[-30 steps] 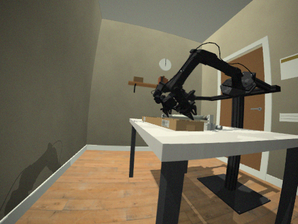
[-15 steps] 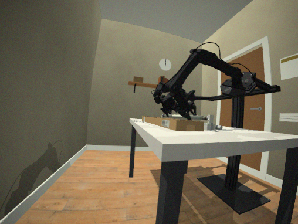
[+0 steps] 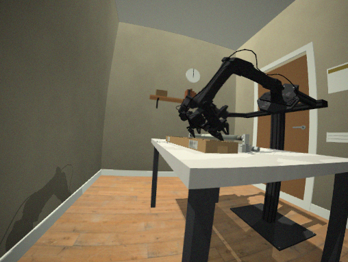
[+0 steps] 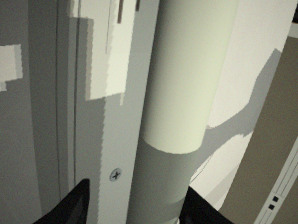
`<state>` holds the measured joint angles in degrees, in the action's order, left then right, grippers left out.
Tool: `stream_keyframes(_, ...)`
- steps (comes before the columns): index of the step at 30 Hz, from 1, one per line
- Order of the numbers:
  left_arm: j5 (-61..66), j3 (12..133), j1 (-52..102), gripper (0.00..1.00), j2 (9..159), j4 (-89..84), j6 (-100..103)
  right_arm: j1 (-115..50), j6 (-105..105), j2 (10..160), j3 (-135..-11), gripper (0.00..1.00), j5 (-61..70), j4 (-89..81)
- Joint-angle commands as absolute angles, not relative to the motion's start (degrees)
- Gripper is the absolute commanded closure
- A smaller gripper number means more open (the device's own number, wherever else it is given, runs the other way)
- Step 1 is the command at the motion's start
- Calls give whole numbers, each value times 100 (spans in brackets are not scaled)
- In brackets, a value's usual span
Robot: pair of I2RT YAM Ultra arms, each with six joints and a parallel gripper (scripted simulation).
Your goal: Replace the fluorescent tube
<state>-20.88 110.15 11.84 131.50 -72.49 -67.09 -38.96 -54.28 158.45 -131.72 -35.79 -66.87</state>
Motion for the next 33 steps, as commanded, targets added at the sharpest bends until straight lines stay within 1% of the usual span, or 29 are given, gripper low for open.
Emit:
stream_keyframes(1,-1986,11159,1287,51,13068,-7186,-6771,-3982,-5419,15951,-13314,51,-3551,-6630)
stream_keyframes(4,-1986,11159,1287,51,13068,-7186,-6771,-3982,-5418,15951,-13314,51,-3551,-6630)
stream_keyframes(5,-1982,11266,1315,51,12972,-7572,-6649,-4082,-5303,15664,-13362,51,-3506,-7018)
stream_keyframes(7,-1984,11372,1353,51,12961,-7742,-6617,-4128,-5254,15528,-13410,51,-3501,-7166)
stream_keyframes(8,-1985,11480,1377,51,13205,-7870,-6581,-4158,-5202,15881,-13502,51,-3510,-7327)
stream_keyframes(10,-1982,11669,1416,51,13173,-8061,-6528,-4205,-5127,15965,-13679,51,-3509,-7548)
stream_keyframes(13,-1978,11688,1408,51,13105,-7870,-6591,-4204,-5189,15966,-13752,51,-3502,-7345)
stream_keyframes(14,-1982,11845,1448,51,13130,-8215,-6519,-4256,-5100,15941,-13876,51,-3499,-7667)
stream_keyframes(21,-1973,12488,1596,51,13259,-8839,-6410,-4434,-4925,15987,-14370,51,-3470,-8270)
stream_keyframes(23,-1968,12395,1581,51,13080,-8572,-6457,-4415,-4969,16048,-14446,51,-3473,-8078)
stream_keyframes(25,-1971,12163,1573,51,13083,-8525,-6513,-4407,-4974,16055,-14266,51,-3471,-7750)
stream_keyframes(27,-1970,12126,1584,51,13053,-8386,-6521,-4417,-5037,15673,-14093,51,-3471,-7708)
stream_keyframes(28,-1970,12157,1584,51,13036,-8535,-6515,-4422,-4974,15694,-14115,51,-3472,-7943)
stream_keyframes(33,-1972,12073,1571,51,13010,-8496,-6536,-4401,-5053,15662,-14076,51,-3473,-7993)
